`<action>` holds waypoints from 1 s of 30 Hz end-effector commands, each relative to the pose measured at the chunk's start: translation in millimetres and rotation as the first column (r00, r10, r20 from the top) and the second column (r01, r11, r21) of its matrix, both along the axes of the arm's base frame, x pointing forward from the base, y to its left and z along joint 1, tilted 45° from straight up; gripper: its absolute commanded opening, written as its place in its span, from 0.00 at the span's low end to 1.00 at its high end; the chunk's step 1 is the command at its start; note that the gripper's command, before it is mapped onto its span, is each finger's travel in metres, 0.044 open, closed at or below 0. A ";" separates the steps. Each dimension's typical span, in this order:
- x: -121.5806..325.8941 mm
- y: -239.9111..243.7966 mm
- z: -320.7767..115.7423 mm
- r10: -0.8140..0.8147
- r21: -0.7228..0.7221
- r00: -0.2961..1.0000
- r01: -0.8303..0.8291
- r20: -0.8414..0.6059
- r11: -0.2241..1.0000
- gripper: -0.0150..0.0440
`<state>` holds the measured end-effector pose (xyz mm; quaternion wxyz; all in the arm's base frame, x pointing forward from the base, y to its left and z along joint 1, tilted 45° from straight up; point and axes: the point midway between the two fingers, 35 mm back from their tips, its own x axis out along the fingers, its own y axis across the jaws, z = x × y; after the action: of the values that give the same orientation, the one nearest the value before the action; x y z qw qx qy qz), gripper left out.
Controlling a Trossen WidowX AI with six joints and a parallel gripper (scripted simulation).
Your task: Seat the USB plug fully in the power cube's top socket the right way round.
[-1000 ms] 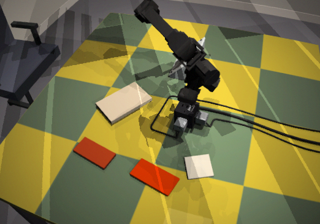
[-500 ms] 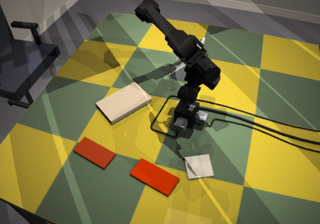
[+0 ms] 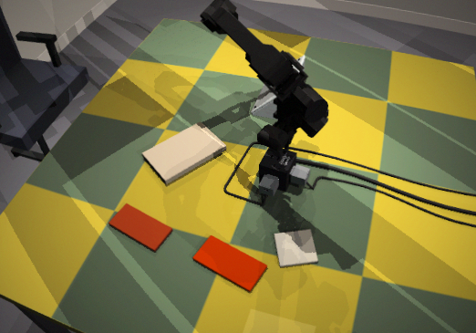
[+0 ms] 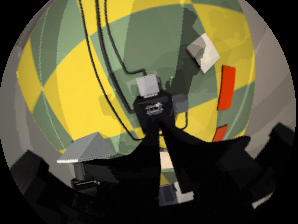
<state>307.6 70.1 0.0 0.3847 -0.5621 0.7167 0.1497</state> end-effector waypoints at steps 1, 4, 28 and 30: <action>-0.7 -0.5 -0.3 -0.071 -0.006 0.995 0.071 0.066 0.997 0.25; -0.7 -0.5 -0.3 -0.126 -0.006 0.985 0.127 0.120 0.992 0.25; -0.7 -0.5 -0.3 -0.503 0.098 0.696 0.534 0.512 0.840 0.25; -0.7 -0.5 -0.3 -0.526 0.115 0.658 0.562 0.539 0.819 0.25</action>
<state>307.6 70.1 0.0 0.5704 -0.3722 0.7195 -0.1358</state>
